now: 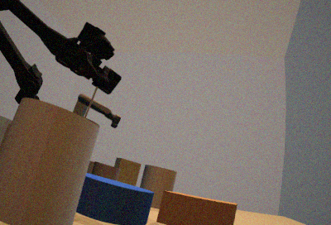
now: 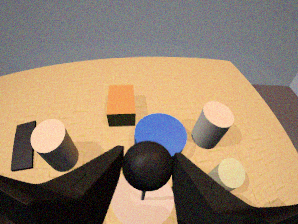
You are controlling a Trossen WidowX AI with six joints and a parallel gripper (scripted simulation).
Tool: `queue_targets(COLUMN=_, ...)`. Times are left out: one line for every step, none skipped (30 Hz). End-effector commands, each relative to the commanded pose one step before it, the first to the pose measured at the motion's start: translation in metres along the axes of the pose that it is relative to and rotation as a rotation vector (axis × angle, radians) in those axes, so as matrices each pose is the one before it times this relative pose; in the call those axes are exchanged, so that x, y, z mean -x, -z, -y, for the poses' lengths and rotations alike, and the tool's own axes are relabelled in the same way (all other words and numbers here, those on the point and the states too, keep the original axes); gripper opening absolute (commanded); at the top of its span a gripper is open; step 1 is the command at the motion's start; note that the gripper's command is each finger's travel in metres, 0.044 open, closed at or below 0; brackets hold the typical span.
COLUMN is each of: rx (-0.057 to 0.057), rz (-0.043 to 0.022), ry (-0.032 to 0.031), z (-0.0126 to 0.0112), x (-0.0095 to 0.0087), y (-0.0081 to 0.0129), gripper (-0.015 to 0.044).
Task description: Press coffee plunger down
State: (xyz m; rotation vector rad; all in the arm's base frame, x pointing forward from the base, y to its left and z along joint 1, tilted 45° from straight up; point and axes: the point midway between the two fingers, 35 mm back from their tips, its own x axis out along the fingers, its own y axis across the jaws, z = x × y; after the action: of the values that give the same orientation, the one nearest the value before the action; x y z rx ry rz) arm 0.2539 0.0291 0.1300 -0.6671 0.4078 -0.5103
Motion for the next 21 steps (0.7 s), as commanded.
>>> queue_targets(rx=0.0150, rz=-0.01459, ry=-0.01932, z=-0.00578, x=-0.00557, y=0.01127, gripper=0.0122)
queue_targets(rx=-0.0004, rz=-0.00058, ry=-0.00050, z=-0.00052, x=-0.00106, y=0.00120, gripper=0.0122)
queue_targets(rx=-0.0004, rz=-0.00051, ry=-0.00048, z=-0.00050, x=-0.00105, y=0.00119, gripper=0.0122)
queue_targets(rx=-0.0004, rz=-0.00046, ry=-0.00046, z=-0.00049, x=-0.00106, y=0.00121, gripper=0.0122)
queue_targets(rx=-0.0004, rz=-0.00039, ry=-0.00043, z=-0.00047, x=-0.00106, y=0.00120, gripper=0.0122)
queue_targets(rx=-0.0004, rz=-0.00033, ry=-0.00041, z=-0.00046, x=-0.00107, y=0.00123, gripper=0.0122)
queue_targets(rx=-0.0004, rz=-0.00027, ry=-0.00037, z=-0.00044, x=-0.00106, y=0.00122, gripper=0.0122)
queue_targets(rx=-0.0003, rz=-0.00020, ry=-0.00035, z=-0.00044, x=-0.00108, y=0.00124, gripper=0.0122)
queue_targets(rx=-0.0003, rz=-0.00013, ry=-0.00031, z=-0.00041, x=-0.00106, y=0.00124, gripper=0.0122)
queue_targets(rx=-0.0003, rz=-0.00007, ry=-0.00028, z=-0.00040, x=-0.00108, y=0.00126, gripper=0.0122)
queue_targets(rx=-0.0003, rz=0.00001, ry=-0.00025, z=-0.00038, x=-0.00107, y=0.00125, gripper=0.0122)
queue_targets(rx=-0.0003, rz=0.00008, ry=-0.00021, z=-0.00036, x=-0.00106, y=0.00124, gripper=0.0122)
queue_targets(rx=-0.0003, rz=0.00015, ry=-0.00017, z=-0.00034, x=-0.00107, y=0.00127, gripper=0.0122)
queue_targets(rx=-0.0003, rz=0.00022, ry=-0.00013, z=-0.00032, x=-0.00106, y=0.00126, gripper=0.0122)
queue_targets(rx=-0.0003, rz=0.00031, ry=-0.00009, z=-0.00030, x=-0.00108, y=0.00130, gripper=0.0122)
queue_targets(rx=-0.0002, rz=0.00038, ry=-0.00004, z=-0.00028, x=-0.00107, y=0.00129, gripper=0.0122)
queue_targets(rx=-0.0002, rz=0.00045, ry=0.00001, z=-0.00025, x=-0.00105, y=0.00127, gripper=0.0122)
queue_targets(rx=-0.0002, rz=0.00055, ry=0.00006, z=-0.00023, x=-0.00108, y=0.00131, gripper=0.0122)
queue_targets(rx=-0.0002, rz=0.00063, ry=0.00011, z=-0.00020, x=-0.00106, y=0.00130, gripper=0.0122)
queue_targets(rx=-0.0001, rz=0.00070, ry=0.00016, z=-0.00017, x=-0.00104, y=0.00129, gripper=0.0122)
queue_targets(rx=-0.0001, rz=0.00082, ry=0.00023, z=-0.00014, x=-0.00107, y=0.00133, gripper=0.0122)
